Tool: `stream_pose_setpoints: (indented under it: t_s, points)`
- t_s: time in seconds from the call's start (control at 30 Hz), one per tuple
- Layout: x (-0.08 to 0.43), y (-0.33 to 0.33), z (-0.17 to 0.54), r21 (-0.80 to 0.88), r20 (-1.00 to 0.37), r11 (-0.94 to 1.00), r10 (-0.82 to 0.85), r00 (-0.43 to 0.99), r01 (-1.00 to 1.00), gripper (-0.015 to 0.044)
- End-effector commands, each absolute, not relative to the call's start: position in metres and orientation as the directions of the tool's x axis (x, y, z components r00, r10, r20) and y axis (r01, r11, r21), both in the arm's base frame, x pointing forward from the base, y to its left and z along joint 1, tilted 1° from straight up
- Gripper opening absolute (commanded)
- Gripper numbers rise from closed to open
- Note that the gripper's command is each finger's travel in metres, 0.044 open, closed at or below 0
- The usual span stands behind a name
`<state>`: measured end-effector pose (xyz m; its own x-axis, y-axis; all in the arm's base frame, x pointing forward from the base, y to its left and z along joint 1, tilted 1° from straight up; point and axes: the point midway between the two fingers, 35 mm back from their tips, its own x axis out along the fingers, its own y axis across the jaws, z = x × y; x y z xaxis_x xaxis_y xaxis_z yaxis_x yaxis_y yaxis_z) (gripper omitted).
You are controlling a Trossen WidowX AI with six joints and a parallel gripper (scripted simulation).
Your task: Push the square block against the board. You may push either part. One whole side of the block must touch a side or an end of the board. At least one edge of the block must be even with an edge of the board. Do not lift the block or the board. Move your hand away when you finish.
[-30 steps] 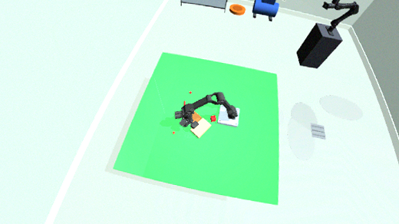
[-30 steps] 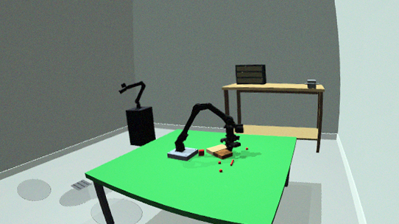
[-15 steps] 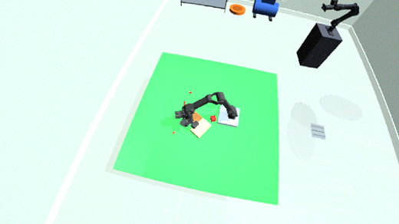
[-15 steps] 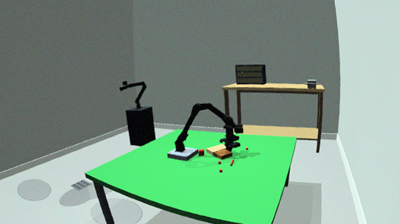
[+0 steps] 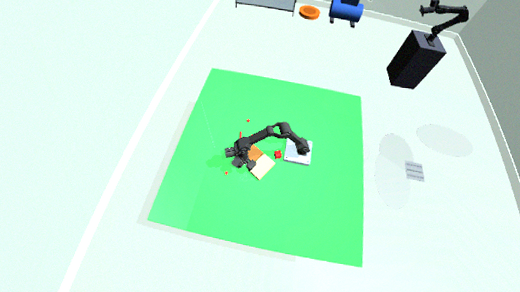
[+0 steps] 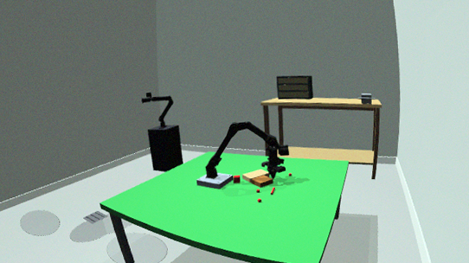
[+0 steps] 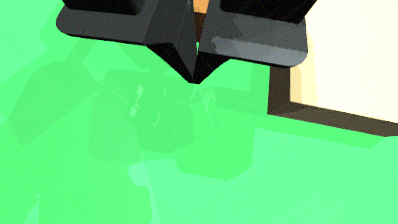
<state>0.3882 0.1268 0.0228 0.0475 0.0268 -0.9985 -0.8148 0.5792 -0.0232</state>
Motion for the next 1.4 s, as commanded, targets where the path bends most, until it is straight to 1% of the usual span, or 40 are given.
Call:
stream_pose_setpoints:
  t_s: [0.0, 0.27, 0.33, 0.43, 0.67, 1.03, 1.37]
  points:
    - [0.392, 0.131, 0.023, -0.024, -0.999, 0.583, 0.024, 0.047, -0.812, 0.0]
    - [0.399, 0.142, 0.023, -0.024, -0.999, 0.583, 0.025, 0.047, -0.812, 0.0]
    - [0.397, 0.139, 0.035, -0.023, -0.998, 0.58, 0.027, 0.048, -0.814, 0.0]
    - [0.394, 0.138, 0.075, -0.024, -0.999, 0.583, 0.025, 0.047, -0.812, 0.0]
    - [0.397, 0.137, 0.08, -0.032, -0.997, 0.599, 0.033, 0.065, -0.8, 0.0]
    - [0.4, 0.105, 0.079, -0.009, -0.998, 0.848, 0.027, 0.061, -0.529, 0.0]
    - [0.402, 0.076, 0.078, 0.01, -0.998, 0.977, 0.023, 0.058, -0.214, 0.0]
